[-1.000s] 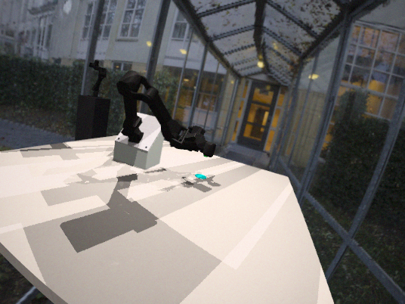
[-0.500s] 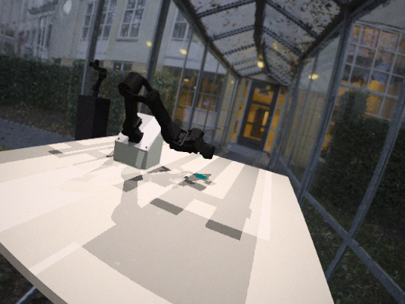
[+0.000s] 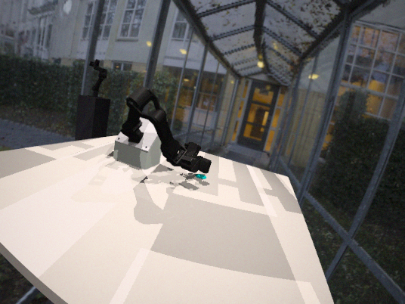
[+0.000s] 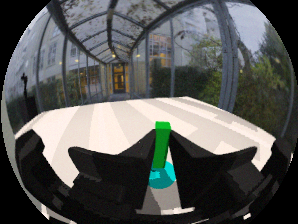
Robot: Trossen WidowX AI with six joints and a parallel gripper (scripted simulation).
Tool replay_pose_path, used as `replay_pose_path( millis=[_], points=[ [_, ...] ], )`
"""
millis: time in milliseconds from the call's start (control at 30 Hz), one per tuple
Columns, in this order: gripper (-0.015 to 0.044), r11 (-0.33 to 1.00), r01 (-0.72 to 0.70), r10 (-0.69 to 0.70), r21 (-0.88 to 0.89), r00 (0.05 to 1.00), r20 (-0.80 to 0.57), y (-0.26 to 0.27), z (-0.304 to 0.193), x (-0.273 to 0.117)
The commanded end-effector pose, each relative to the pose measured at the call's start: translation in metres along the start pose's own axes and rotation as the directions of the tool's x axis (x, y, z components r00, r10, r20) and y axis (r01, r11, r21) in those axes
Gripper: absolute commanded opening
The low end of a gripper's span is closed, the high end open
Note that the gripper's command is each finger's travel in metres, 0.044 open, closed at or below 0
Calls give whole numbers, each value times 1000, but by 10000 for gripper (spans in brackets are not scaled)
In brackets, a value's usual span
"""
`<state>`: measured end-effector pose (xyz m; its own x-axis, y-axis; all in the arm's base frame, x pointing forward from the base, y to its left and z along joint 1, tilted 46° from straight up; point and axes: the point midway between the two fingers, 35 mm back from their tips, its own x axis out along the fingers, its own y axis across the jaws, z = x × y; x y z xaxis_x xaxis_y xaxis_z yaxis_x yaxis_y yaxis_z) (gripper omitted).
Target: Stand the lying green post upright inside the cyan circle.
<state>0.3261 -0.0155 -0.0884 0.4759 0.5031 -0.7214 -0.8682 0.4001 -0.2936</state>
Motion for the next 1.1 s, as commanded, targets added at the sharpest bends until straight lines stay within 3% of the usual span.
replay_pose_path(
  millis=[0,600,1067],
  points=[
    [23,1000,8,-8,-9,1000,7,-2,-11,1],
    [23,1000,0,0,4,1000,-2,-3,-29,5],
    [390,1000,0,0,4,1000,-2,-3,-29,5]
  ],
)
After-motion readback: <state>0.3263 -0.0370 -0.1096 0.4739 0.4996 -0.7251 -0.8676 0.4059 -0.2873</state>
